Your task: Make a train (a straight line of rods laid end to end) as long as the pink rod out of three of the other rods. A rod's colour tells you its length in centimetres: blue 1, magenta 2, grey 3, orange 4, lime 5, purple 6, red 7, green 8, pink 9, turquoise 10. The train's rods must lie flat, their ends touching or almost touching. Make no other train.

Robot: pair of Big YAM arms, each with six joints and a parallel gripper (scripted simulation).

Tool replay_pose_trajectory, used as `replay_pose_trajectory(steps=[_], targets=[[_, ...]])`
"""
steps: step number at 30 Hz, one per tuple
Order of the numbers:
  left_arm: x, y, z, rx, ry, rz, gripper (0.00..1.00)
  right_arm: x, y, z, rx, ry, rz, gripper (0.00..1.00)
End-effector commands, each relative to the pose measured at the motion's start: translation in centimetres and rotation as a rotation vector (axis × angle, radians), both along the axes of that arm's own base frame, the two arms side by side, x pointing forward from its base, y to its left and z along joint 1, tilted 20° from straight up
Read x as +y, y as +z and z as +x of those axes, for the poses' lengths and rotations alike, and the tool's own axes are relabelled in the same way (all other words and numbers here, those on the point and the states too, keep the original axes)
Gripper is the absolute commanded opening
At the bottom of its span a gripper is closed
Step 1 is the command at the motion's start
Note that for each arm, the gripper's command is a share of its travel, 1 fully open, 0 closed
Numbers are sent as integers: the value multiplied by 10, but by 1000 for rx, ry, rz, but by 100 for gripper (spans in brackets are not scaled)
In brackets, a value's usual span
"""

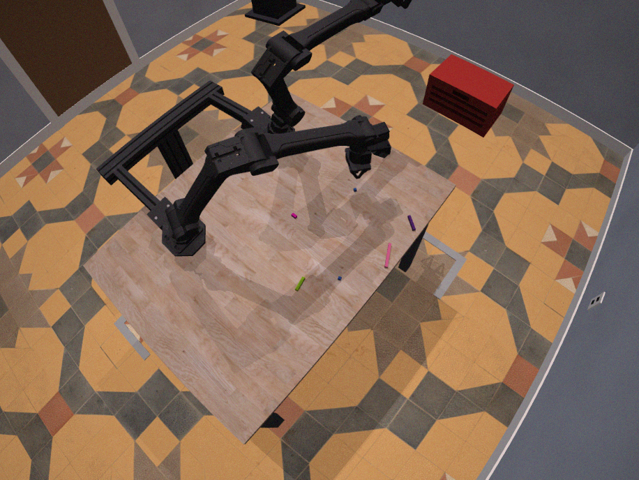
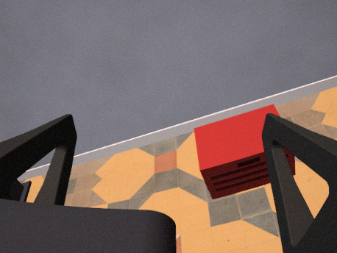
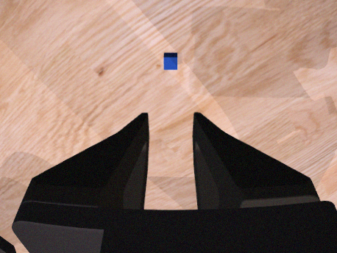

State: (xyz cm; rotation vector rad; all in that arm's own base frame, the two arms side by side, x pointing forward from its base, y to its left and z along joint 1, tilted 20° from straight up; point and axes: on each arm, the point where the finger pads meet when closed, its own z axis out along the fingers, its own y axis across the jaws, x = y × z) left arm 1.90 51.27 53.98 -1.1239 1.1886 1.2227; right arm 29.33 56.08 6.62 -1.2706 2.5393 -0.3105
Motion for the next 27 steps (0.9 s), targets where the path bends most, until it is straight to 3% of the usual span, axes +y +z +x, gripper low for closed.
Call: replay_pose_trajectory(steps=[1, 2, 3, 7, 8, 27], targets=[[-7, 11, -7, -17, 16, 31, 100, 14, 6, 2, -5, -18, 11, 23], [-7, 11, -7, -17, 16, 31, 100, 16, 8, -2, -5, -12, 11, 23], [-7, 11, -7, -17, 16, 31, 100, 3, -6, -11, 10, -8, -28, 23], [-7, 11, -7, -17, 16, 31, 100, 3, 0, -6, 7, -16, -19, 23], [-7, 11, -7, -17, 16, 31, 100, 3, 6, -5, 3, -18, -9, 100], [-7, 11, -7, -17, 16, 31, 100, 3, 11, -4, 0, -18, -3, 100]])
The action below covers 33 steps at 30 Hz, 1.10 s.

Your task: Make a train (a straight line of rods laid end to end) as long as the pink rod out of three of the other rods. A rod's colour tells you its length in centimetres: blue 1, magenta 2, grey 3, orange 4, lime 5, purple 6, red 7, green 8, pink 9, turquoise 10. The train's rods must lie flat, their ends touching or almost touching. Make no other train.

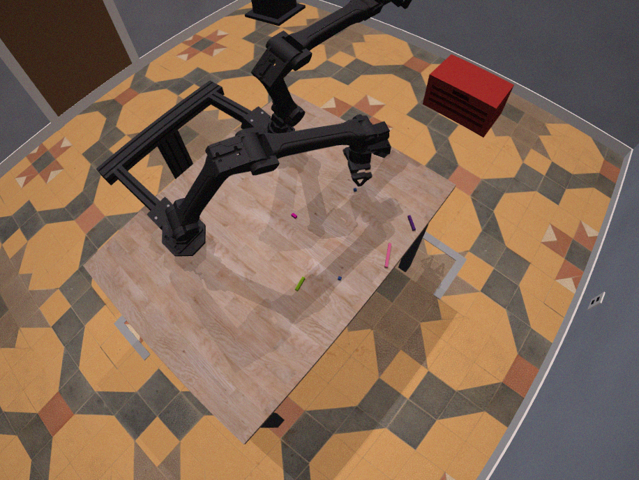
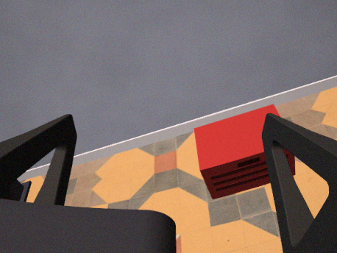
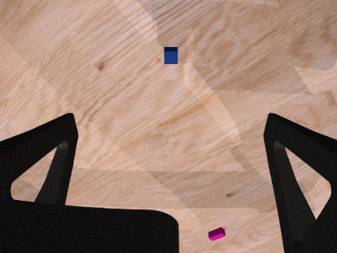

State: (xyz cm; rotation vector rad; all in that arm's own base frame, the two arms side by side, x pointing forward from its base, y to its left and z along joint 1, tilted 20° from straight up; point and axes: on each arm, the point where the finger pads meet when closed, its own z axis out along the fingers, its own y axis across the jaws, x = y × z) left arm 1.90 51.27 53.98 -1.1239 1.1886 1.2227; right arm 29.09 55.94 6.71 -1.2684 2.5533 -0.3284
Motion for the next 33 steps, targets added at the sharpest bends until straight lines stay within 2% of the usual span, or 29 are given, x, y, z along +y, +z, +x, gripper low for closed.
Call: replay_pose_trajectory(steps=[1, 5, 7, 10, 15, 22, 24, 26, 29, 30, 33], targets=[[-7, 11, -7, -17, 16, 31, 100, 7, 10, -2, -7, -7, 14, 100], [-7, 11, -7, -17, 16, 31, 100, 41, 3, -18, -9, 15, 24, 100], [-7, 11, -7, -17, 16, 31, 100, 41, 3, -18, -9, 15, 24, 100], [-7, 11, -7, -17, 16, 31, 100, 77, -13, -45, -5, 33, 19, 100], [-7, 11, -7, -17, 16, 31, 100, 117, -34, -82, -1, 54, 12, 100], [-7, 11, -7, -17, 16, 31, 100, 170, -78, -158, 3, 92, 0, 100], [-7, 11, -7, -17, 16, 31, 100, 170, -78, -158, 3, 92, 0, 100], [-7, 11, -7, -17, 16, 31, 100, 170, -84, -143, 3, 62, -2, 100], [-7, 11, -7, -17, 16, 31, 100, 172, -86, -145, 3, 63, -3, 100], [-7, 11, -7, -17, 16, 31, 100, 178, -48, -144, -5, 63, 48, 23], [-7, 11, -7, -17, 16, 31, 100, 179, -47, -144, -5, 63, 50, 23]])
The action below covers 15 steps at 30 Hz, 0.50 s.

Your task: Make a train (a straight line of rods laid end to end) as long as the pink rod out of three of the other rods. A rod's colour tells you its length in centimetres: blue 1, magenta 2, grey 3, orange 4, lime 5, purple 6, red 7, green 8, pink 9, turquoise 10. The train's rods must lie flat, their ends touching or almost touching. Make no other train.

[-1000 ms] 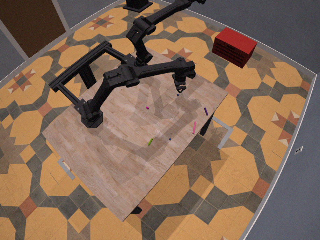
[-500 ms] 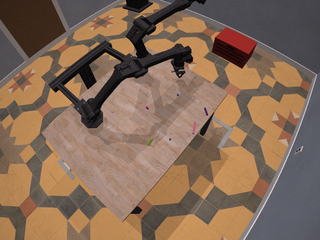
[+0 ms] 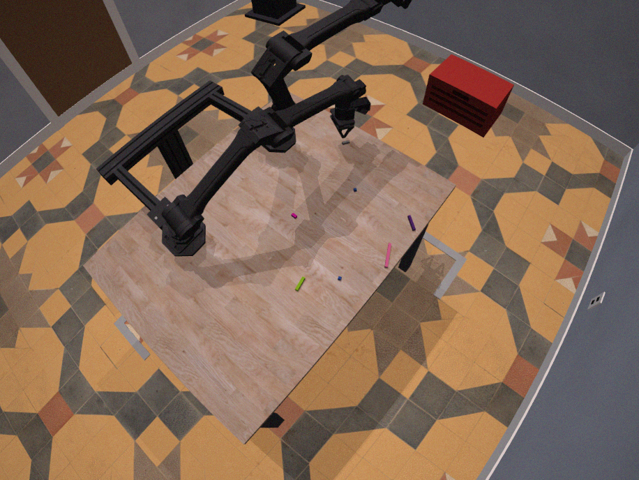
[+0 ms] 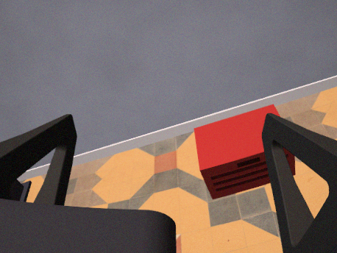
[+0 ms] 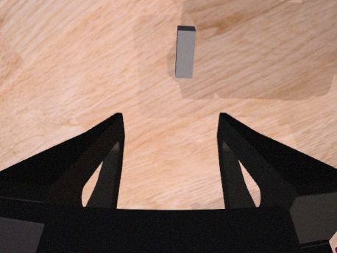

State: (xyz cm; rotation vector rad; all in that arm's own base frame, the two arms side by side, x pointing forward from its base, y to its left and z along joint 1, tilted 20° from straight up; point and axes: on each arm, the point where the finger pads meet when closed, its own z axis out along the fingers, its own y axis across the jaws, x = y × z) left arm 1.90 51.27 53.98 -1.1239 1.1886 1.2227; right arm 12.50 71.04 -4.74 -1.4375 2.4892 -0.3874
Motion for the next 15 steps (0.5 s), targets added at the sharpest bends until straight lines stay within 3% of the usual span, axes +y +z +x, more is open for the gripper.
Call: replay_pose_trajectory(steps=[1, 2, 4, 9, 12, 15], targets=[[-7, 11, -7, -17, 16, 31, 100, 25, 53, 22, -13, -50, 100, 23], [-7, 11, -7, -17, 16, 31, 100, 21, 32, 21, -10, -50, 71, 23], [-7, 11, -7, -17, 16, 31, 100, 25, 29, -5, -8, -15, 66, 23], [-7, 11, -7, -17, 16, 31, 100, 25, 29, -5, -8, -15, 66, 23], [-7, 11, -7, -17, 16, 31, 100, 22, 34, 20, -10, -48, 73, 23], [-7, 11, -7, -17, 16, 31, 100, 22, 35, 21, -10, -50, 74, 23]])
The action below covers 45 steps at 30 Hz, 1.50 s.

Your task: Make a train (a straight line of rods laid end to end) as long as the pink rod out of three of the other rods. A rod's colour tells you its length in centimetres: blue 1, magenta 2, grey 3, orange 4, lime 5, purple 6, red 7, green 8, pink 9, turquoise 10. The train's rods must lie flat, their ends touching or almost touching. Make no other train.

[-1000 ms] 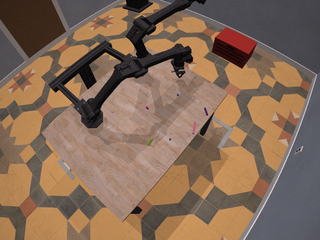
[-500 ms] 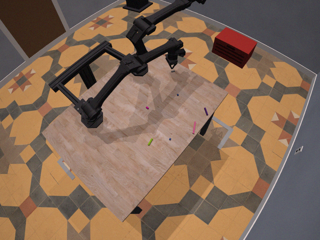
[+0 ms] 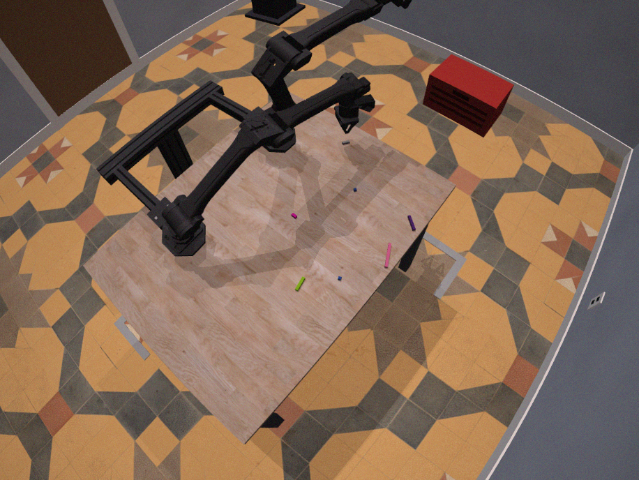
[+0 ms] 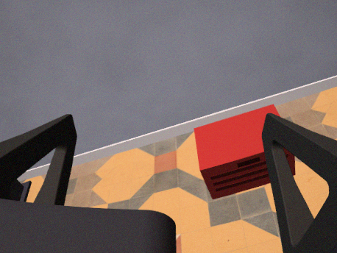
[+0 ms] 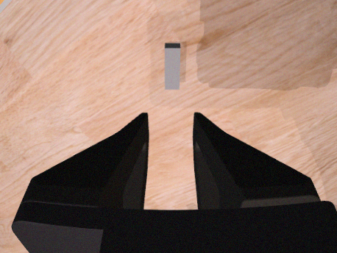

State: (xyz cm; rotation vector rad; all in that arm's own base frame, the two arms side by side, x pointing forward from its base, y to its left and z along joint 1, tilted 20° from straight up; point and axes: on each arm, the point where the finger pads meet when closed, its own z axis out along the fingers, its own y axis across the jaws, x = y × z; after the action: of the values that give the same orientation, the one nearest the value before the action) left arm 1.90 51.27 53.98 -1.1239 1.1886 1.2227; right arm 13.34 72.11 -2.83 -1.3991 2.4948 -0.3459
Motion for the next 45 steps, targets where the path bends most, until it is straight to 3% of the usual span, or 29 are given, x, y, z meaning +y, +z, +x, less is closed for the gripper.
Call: replay_pose_trajectory(steps=[1, 5, 29, 36, 45], targets=[[-7, 11, -7, -17, 16, 31, 100, 13, 15, 5, -6, -21, 37, 23], [-7, 11, -7, -17, 16, 31, 100, 15, 15, -7, -5, -5, 37, 23], [-7, 11, -7, -17, 16, 31, 100, 11, 7, 6, -5, -20, 29, 23], [-7, 11, -7, -17, 16, 31, 100, -1, -19, 12, -2, -21, -3, 23], [-7, 11, -7, -17, 16, 31, 100, 1, -24, 14, -2, -5, 2, 23]])
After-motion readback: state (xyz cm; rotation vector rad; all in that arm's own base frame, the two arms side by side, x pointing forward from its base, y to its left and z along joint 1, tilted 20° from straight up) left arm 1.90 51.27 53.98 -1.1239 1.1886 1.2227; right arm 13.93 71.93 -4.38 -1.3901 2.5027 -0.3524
